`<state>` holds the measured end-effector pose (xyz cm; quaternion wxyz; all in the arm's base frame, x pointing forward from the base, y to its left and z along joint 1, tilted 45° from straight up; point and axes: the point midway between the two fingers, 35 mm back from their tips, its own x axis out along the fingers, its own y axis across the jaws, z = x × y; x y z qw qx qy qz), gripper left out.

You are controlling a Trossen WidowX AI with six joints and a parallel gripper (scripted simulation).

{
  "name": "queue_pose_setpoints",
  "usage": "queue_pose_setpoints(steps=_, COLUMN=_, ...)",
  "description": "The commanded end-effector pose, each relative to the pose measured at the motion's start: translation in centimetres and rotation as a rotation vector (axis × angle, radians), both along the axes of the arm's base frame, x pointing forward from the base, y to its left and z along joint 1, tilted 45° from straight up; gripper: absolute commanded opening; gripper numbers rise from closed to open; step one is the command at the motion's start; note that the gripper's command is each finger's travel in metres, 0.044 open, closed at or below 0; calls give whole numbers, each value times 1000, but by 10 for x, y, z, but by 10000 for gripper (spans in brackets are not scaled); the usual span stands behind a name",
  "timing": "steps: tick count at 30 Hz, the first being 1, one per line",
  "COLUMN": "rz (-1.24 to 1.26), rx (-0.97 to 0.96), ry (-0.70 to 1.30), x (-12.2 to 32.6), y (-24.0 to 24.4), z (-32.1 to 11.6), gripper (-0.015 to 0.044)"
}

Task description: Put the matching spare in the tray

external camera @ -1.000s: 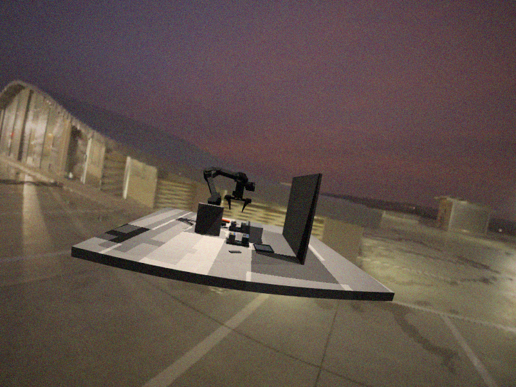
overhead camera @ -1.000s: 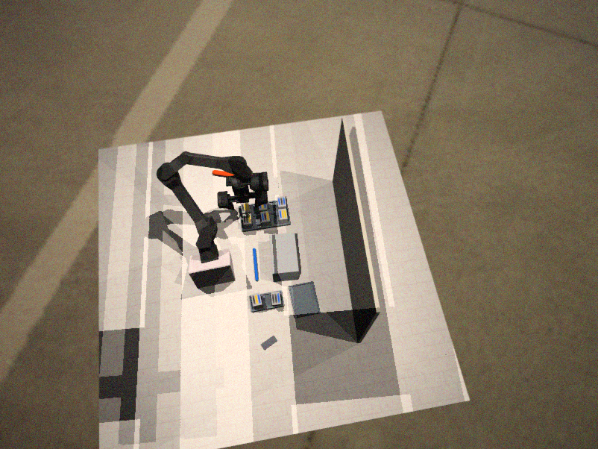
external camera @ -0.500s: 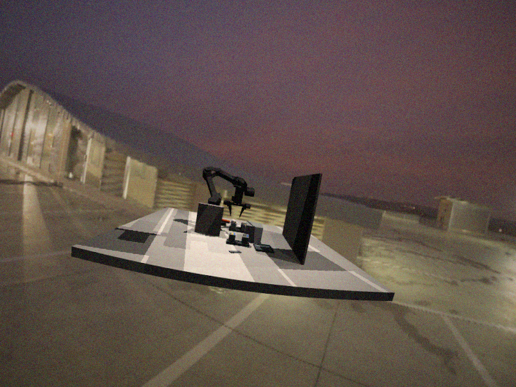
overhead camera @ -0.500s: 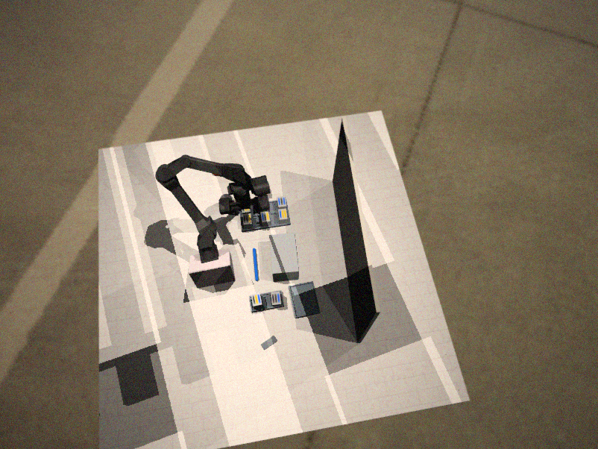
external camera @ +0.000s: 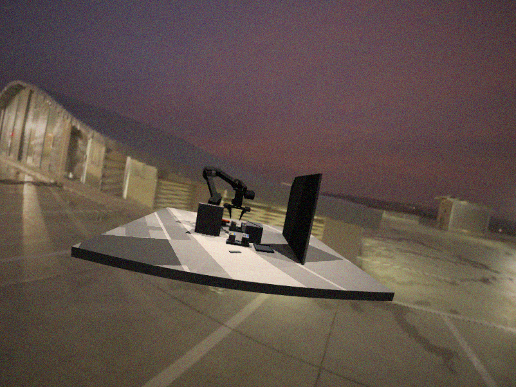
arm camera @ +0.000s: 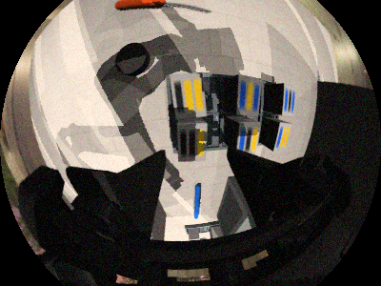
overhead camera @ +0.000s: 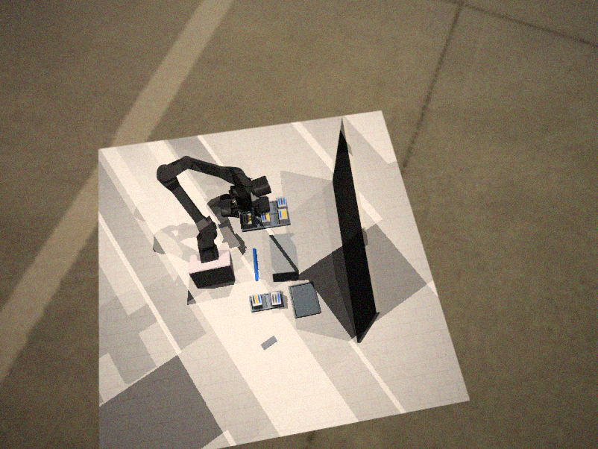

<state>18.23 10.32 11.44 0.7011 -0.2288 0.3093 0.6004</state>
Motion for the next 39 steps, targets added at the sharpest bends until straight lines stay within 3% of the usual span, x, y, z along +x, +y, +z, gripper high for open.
queue_pose_setpoints(steps=1, rz=-1, rx=-5, ry=10, x=0, y=4, z=-7, gripper=300)
queue_pose_setpoints(steps=39, rz=-3, rx=10, ry=8, x=1, y=43, z=-42, gripper=300)
